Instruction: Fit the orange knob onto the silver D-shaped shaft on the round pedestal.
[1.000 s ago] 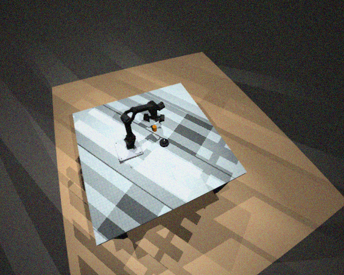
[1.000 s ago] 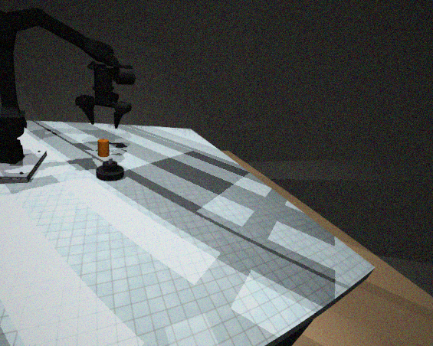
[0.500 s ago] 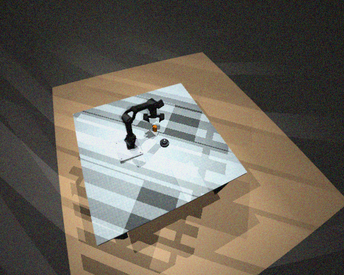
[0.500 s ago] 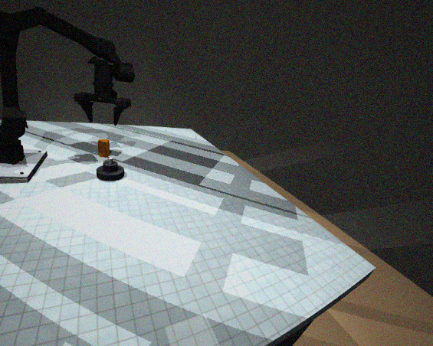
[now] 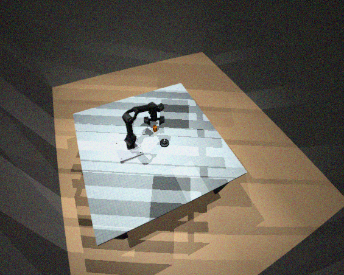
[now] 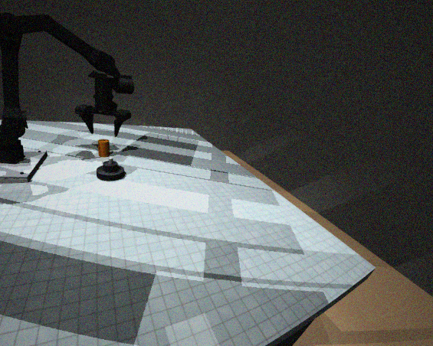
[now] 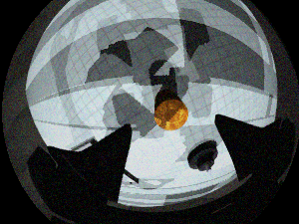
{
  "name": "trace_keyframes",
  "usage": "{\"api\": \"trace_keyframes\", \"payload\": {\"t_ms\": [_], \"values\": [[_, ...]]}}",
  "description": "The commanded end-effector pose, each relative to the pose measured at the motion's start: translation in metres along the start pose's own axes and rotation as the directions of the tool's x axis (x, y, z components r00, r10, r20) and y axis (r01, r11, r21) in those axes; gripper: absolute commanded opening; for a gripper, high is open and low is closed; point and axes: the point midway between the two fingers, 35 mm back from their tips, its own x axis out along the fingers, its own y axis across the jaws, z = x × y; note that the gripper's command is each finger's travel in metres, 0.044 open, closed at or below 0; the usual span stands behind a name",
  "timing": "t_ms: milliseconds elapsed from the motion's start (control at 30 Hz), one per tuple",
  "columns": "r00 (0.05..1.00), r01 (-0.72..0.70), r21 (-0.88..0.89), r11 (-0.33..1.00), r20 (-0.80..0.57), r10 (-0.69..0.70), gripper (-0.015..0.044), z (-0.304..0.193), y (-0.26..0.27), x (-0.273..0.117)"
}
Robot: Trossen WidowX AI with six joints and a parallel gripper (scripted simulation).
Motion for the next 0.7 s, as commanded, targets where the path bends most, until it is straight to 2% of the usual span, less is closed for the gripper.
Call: {"api": "trace_keyframes", "payload": {"t_ms": [0, 667], "values": [[1.000, -0.005, -0.006, 1.000, -0.010, 0.005, 0.0440, -0.001, 0.001, 0.007], [1.000, -0.005, -0.005, 1.000, -0.010, 0.005, 0.0440, 0.000, -0.001, 0.040]]}}
